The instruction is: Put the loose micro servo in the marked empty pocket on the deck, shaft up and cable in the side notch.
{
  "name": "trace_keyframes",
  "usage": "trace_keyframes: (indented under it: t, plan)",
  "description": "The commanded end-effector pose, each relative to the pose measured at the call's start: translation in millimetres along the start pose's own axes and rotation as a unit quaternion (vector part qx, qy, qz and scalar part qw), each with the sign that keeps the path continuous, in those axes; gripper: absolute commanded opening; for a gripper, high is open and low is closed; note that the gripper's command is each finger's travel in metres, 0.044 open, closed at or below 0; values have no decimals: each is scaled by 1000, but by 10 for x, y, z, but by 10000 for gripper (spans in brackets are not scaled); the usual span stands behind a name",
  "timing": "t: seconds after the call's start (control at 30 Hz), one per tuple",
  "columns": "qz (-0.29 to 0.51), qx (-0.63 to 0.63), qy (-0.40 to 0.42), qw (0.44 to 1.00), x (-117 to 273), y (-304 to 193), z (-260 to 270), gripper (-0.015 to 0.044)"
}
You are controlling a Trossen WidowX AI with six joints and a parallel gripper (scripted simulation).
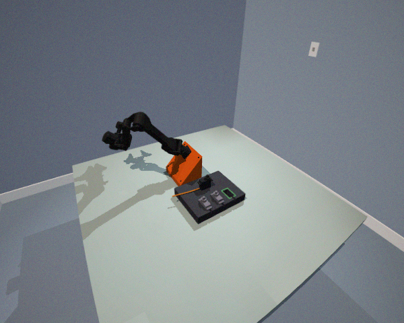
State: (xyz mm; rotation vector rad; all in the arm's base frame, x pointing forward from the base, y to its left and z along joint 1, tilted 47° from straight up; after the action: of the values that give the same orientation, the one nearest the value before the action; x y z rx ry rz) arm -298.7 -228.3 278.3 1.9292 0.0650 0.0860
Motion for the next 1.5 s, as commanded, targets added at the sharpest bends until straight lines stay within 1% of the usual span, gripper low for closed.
trace_keyframes:
  t: [0.0, 0.13, 0.27, 0.5, 0.7, 0.83, 0.97, 1.17, 1.23, 1.47]
  plan:
    - [-19, -13, 65, 998, 242, 147, 334, 440]
    - [-32, -27, 120, 992, 487, 237, 594, 440]
    - [-45, -40, 181, 982, 820, 340, 873, 440]
    - [-65, -58, 291, 953, 1519, 489, 1283, 440]
    - [-77, -70, 386, 917, 2200, 570, 1518, 440]
    - [-79, -77, 439, 892, 2615, 594, 1597, 440]
    - [-80, -85, 481, 869, 2919, 637, 1619, 440]
    - [-59, -100, 564, 817, 3552, 585, 1662, 440]
    - [-58, -99, 587, 801, 3703, 620, 1605, 440]
    - [-20, -72, 663, 745, 4376, 343, 1558, 440]
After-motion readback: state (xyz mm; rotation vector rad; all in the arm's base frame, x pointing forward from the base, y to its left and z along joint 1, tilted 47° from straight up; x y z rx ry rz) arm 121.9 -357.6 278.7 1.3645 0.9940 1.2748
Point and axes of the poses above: the point midway between the two fingers, 35 mm back from their tips, its own x axis back along the fingers, its own z axis across the jaws, y = z × x, the point moved 2 cm from there along x, back along the fingers, and after that the axes turned 6 degrees about x, right-handed, at the moved point
